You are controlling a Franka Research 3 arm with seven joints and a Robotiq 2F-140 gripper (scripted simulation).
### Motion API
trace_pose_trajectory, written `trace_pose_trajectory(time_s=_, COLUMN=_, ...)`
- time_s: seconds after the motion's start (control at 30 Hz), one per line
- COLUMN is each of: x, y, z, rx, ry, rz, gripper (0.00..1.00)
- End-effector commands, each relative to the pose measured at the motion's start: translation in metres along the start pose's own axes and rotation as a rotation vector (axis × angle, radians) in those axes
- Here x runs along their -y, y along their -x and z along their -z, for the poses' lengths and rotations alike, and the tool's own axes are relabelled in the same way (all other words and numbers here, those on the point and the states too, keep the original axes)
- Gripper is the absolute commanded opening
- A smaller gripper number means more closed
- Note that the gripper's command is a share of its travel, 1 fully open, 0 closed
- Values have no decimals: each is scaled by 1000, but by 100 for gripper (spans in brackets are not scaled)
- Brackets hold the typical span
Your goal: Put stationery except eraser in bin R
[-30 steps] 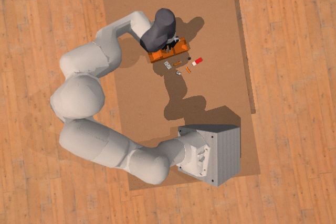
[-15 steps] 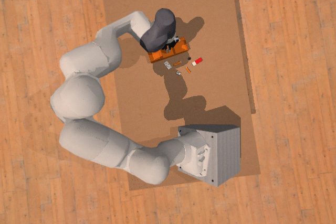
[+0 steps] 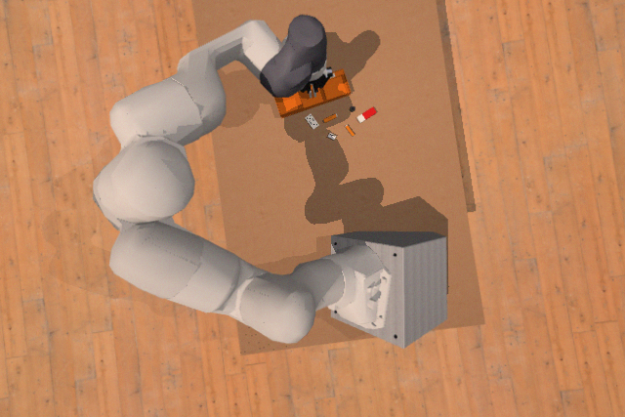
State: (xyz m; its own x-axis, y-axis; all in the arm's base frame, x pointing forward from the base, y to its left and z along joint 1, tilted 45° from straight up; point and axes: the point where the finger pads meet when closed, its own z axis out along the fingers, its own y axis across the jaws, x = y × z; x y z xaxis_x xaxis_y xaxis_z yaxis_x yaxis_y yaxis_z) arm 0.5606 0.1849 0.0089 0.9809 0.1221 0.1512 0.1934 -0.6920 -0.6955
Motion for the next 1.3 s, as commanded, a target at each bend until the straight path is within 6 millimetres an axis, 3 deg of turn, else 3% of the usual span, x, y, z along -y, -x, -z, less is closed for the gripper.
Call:
trace_pose_trajectory(time_s=0.0, x=-1, y=0, z=5, rx=-1, ry=1, rz=2, gripper=5)
trace_pose_trajectory(time_s=0.6, x=0, y=0, z=25, rx=-1, ry=1, rz=2, gripper=5)
trace_pose_trajectory(time_s=0.87, x=0, y=0, z=57, rx=-1, ry=1, rz=2, gripper=5)
trace_pose_trajectory(time_s=1.27, x=0, y=0, z=57, rx=-1, ry=1, rz=2, gripper=5)
